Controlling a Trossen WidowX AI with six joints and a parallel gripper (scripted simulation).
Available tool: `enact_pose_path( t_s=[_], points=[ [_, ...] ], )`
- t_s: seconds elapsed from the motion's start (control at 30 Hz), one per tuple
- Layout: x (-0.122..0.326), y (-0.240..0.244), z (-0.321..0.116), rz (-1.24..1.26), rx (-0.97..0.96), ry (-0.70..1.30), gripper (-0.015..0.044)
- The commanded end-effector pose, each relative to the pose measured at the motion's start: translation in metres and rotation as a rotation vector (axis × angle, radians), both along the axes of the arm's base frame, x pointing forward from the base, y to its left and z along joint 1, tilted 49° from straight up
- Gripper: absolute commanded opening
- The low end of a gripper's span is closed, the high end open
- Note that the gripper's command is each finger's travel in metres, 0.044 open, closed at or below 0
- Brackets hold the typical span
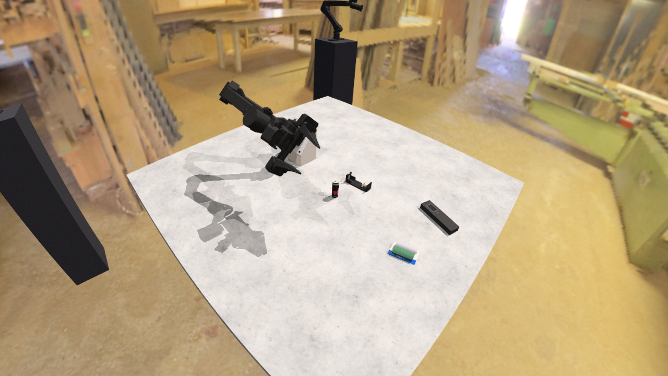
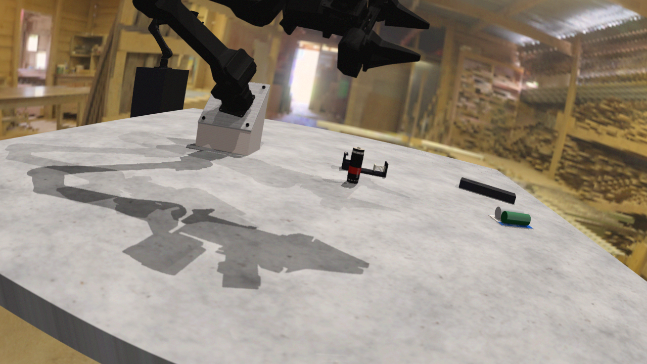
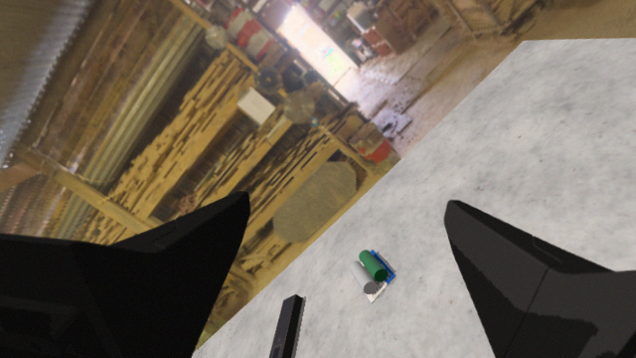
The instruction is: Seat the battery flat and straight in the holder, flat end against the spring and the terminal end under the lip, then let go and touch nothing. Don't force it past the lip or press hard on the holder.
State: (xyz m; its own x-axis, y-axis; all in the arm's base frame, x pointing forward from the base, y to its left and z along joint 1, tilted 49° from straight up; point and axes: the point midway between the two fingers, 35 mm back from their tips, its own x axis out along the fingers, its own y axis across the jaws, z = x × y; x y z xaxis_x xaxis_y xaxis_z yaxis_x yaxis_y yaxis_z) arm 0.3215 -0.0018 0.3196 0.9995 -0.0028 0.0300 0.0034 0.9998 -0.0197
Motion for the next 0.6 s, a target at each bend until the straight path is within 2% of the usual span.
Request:
enact_pose_path(
  t_s=[0.0,0.17,0.3,0.47,0.57],
  points=[
    [0.002,0.001,-0.003,-0.001,0.005,0.015,0.0374],
    [0.031,0.019,-0.083,-0.057,0.082,0.406,0.0243],
    [0.031,0.037,-0.152,-0.15,0.053,0.742,0.0138],
    [0.006,0.05,-0.216,-0.31,-0.125,1.095,0.0006],
    [-0.013,0.053,-0.24,-0.413,-0.3,1.253,0.0]
  ],
)
